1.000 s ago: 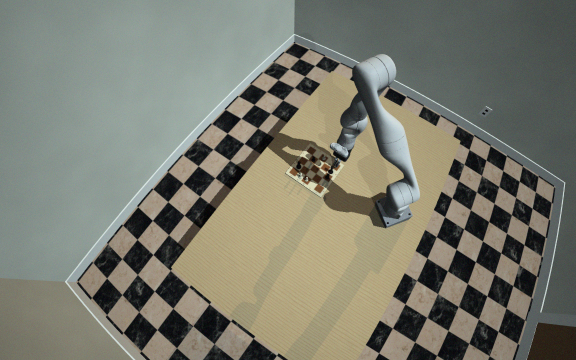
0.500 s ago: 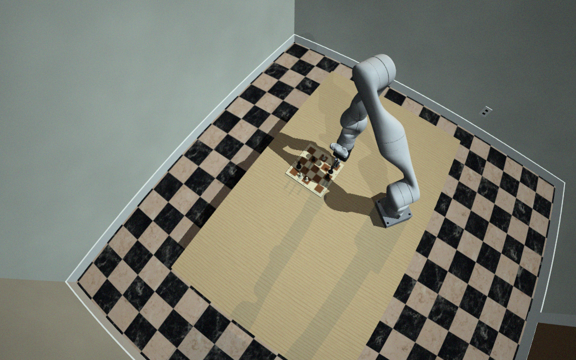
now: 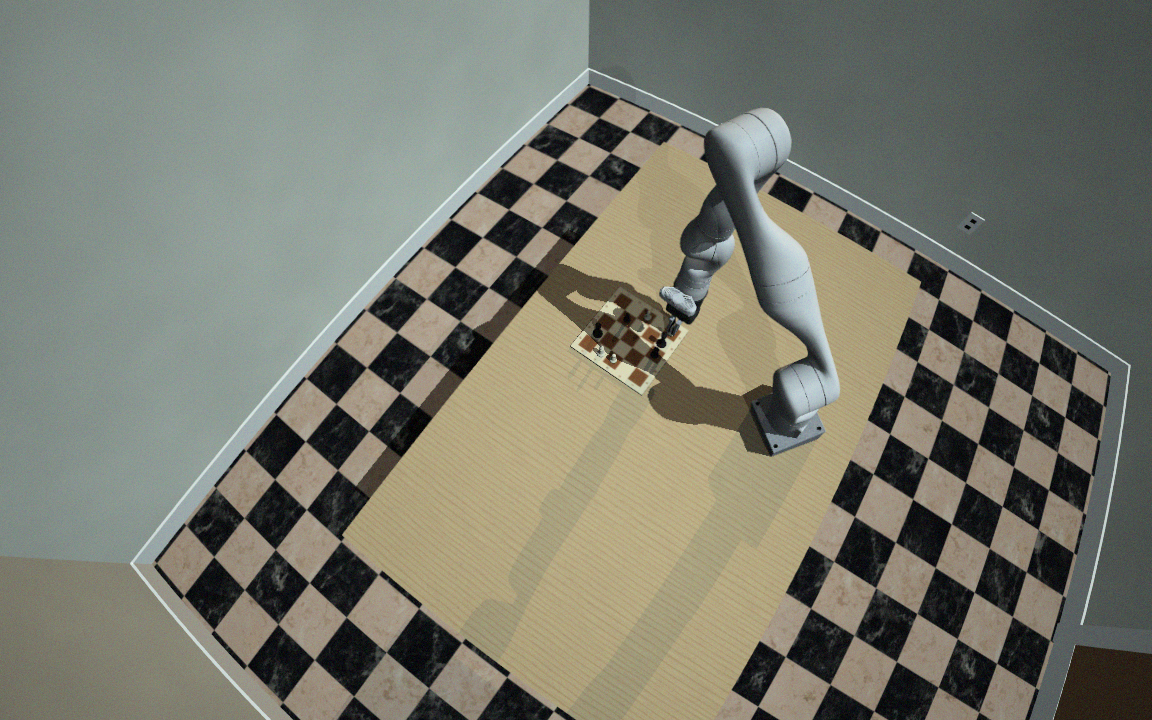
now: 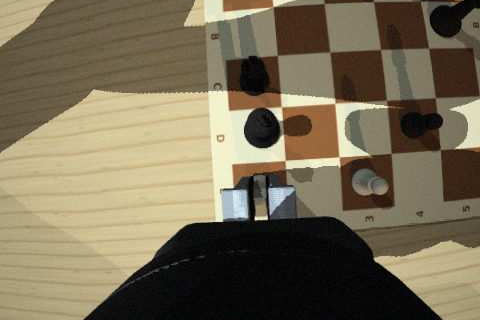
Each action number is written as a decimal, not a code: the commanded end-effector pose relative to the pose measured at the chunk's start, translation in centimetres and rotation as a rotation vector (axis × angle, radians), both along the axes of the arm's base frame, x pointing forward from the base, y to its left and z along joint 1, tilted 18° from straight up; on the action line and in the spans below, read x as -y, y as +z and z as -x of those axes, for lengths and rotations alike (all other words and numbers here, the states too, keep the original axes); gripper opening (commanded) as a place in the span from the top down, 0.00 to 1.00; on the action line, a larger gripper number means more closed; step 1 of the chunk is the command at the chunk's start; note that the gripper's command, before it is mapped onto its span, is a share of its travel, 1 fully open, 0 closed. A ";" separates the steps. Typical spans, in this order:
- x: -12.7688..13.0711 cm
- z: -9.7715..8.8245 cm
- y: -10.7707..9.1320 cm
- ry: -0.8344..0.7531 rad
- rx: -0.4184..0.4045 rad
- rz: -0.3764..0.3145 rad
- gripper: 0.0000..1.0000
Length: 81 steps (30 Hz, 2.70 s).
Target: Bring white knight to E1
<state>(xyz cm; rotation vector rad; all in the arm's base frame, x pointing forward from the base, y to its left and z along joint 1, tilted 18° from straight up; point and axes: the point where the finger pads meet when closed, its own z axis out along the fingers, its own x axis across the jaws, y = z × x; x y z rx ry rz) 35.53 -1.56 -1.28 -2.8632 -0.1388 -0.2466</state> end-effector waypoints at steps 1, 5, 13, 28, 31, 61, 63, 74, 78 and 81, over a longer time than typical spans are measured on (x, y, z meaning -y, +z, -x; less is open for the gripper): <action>0.0 0.0 0.0 -0.001 0.001 0.000 1.00; 0.0 0.0 0.0 -0.001 0.001 0.000 1.00; 0.0 0.0 0.0 -0.001 0.001 0.000 1.00; 0.0 0.0 0.0 -0.001 0.001 0.000 1.00; 0.0 0.0 0.0 -0.001 0.001 0.000 0.85; 0.1 0.0 0.4 -0.001 0.001 0.001 0.27; 0.2 0.1 0.7 -0.001 0.001 0.001 0.27; 1.2 0.6 4.2 -0.001 0.001 0.000 0.27; 1.7 1.0 6.0 -0.001 0.001 0.000 0.27; 2.0 1.1 7.2 -0.001 0.001 0.000 0.27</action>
